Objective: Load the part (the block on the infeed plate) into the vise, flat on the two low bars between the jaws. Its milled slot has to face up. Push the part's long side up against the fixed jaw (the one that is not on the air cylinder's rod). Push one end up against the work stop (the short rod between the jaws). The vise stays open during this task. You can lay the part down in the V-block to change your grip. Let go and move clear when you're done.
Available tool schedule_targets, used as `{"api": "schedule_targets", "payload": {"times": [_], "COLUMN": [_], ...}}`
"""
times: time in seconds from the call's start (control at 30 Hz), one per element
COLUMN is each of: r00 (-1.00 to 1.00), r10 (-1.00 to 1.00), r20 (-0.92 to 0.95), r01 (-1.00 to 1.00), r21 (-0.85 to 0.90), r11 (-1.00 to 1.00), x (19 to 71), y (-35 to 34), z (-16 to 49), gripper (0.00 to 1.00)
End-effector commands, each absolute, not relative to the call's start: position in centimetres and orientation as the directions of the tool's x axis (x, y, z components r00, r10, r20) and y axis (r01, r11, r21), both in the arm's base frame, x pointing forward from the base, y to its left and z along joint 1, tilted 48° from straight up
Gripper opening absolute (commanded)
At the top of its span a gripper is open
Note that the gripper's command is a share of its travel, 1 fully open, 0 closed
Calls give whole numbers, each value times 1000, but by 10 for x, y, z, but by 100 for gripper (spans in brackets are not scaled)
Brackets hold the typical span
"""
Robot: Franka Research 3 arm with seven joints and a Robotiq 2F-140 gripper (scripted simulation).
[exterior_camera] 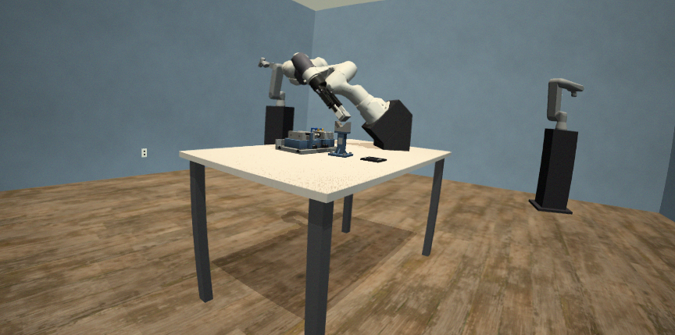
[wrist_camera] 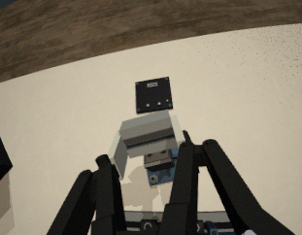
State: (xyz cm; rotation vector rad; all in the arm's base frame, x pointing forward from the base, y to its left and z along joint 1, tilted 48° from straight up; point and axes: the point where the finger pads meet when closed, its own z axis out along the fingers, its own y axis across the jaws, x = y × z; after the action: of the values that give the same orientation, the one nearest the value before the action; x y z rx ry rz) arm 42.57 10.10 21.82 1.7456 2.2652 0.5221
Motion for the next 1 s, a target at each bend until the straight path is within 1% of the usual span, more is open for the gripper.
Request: {"api": "schedule_targets", "payload": {"times": [0.0, 0.5, 0.97], "r00": [-258, -247, -209], "r10": [966, 969, 975], "r20": [35, 12, -74], "r01": [883, 883, 883], "r21": [414, 414, 414], "r11": [221, 220, 220], "x": [424, 425, 425], "y": [102, 102, 104], "z": [218, 218, 218], "gripper": [0, 0, 0]}}
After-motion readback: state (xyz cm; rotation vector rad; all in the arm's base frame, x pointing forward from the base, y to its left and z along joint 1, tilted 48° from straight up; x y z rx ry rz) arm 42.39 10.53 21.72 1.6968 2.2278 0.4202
